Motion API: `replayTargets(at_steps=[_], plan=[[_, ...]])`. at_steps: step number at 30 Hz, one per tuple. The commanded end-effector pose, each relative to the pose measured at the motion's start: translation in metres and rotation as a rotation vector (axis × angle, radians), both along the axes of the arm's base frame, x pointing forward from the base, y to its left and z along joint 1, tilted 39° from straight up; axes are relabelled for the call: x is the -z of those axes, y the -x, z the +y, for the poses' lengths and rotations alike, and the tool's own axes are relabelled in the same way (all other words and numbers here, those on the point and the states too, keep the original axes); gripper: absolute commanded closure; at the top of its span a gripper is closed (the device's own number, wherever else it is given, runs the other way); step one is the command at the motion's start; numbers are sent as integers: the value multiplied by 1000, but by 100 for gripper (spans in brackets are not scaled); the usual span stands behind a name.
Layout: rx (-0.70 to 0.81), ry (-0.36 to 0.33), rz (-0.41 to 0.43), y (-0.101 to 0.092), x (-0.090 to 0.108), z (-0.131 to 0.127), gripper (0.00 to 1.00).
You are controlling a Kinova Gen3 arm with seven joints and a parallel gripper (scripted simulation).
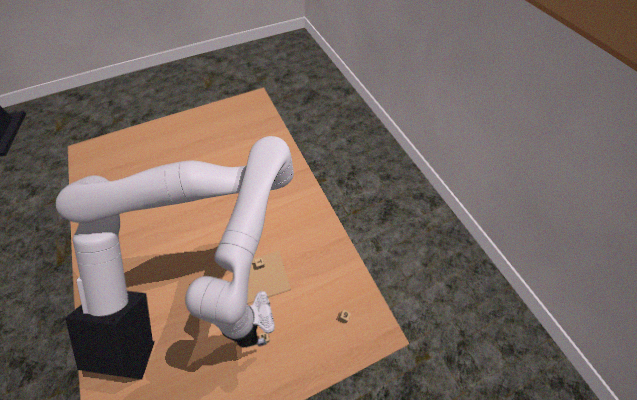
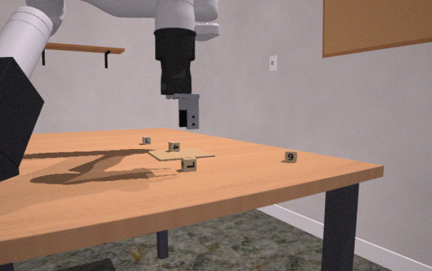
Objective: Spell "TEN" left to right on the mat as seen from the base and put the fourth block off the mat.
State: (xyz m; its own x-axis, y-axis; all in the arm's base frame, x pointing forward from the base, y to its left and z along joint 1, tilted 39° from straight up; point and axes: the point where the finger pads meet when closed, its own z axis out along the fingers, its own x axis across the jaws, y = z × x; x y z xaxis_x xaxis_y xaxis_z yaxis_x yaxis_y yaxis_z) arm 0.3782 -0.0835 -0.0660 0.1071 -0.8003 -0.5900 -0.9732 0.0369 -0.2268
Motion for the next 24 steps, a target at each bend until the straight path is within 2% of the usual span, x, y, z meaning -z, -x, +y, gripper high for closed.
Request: replayTargets(at_steps=[1, 24], plan=[[1, 1, -1, 0, 0, 0, 0], [1, 1, -1, -5, 20, 15, 0]])
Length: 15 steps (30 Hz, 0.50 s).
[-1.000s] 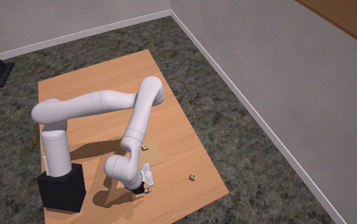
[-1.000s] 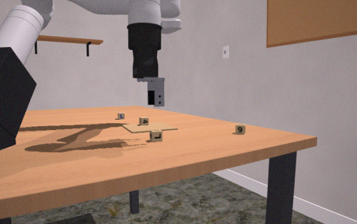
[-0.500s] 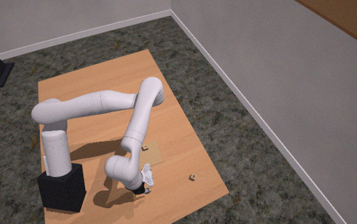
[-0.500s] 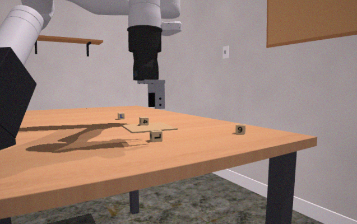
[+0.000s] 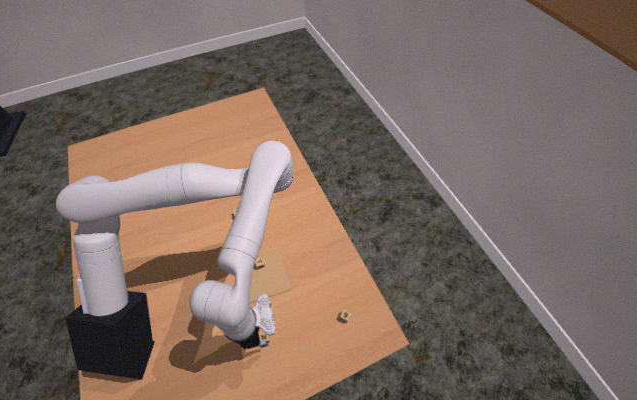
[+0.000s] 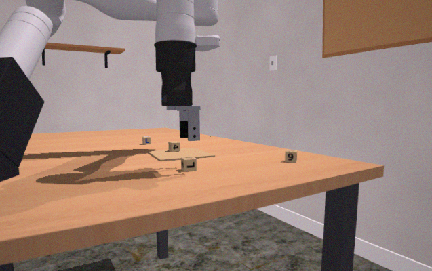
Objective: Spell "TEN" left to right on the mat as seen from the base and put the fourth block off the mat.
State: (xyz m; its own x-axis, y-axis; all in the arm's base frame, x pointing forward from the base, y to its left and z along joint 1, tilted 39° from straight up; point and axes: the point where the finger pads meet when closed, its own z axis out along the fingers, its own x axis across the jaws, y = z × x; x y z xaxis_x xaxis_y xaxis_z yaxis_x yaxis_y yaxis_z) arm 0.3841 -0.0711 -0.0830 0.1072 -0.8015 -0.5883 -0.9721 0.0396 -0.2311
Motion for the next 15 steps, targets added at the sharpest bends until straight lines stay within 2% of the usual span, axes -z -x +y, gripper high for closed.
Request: replayTargets(at_steps=[1, 15], plan=[[-2, -1, 4, 1, 4, 3, 0], [-2, -1, 4, -3, 17, 13, 0]])
